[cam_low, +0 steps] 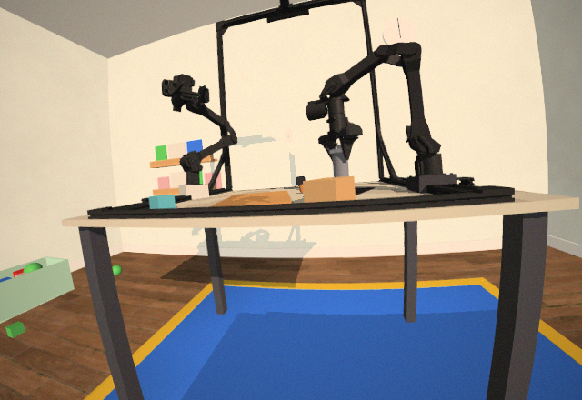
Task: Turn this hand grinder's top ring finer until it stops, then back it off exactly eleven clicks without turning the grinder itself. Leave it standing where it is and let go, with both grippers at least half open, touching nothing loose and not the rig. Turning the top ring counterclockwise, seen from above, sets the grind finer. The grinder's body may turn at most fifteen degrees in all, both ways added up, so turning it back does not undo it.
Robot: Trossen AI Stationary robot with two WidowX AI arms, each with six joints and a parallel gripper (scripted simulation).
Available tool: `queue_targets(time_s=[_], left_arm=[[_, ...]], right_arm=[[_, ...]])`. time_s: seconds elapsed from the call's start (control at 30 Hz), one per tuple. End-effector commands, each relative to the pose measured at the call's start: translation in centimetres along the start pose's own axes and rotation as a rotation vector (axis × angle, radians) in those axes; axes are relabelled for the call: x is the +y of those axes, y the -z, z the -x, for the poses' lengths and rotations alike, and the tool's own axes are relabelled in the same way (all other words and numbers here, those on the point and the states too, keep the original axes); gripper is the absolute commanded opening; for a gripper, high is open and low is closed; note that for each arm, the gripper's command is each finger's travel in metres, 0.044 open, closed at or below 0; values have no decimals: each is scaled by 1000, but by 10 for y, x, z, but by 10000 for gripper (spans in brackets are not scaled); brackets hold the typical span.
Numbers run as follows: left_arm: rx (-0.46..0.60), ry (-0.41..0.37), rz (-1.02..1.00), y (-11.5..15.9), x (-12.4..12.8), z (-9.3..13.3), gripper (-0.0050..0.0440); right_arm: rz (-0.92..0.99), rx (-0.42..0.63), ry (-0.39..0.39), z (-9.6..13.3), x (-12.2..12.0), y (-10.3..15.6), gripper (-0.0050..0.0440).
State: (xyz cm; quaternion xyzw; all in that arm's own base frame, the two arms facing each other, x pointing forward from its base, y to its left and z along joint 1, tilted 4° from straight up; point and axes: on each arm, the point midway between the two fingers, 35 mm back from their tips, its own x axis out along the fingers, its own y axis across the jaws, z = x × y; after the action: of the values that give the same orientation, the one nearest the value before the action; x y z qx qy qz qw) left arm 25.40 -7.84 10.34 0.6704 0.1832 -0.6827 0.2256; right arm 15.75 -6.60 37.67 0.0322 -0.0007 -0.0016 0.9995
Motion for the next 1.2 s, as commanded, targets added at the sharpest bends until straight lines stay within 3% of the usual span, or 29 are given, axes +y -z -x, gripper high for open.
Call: queue_targets(time_s=[0.0,0.27,0.87,1.17], left_arm=[[0,0,1,0,0,0,360],[0,0,1,0,0,0,307],[0,-1,8,0,0,0,305],[0,-1,217,0,0,0,305]], right_arm=[[1,0,0,0,0,0,400],[1,0,0,0,0,0,400],[0,0,-1,0,0,0,400],[0,0,-1,0,0,0,400]])
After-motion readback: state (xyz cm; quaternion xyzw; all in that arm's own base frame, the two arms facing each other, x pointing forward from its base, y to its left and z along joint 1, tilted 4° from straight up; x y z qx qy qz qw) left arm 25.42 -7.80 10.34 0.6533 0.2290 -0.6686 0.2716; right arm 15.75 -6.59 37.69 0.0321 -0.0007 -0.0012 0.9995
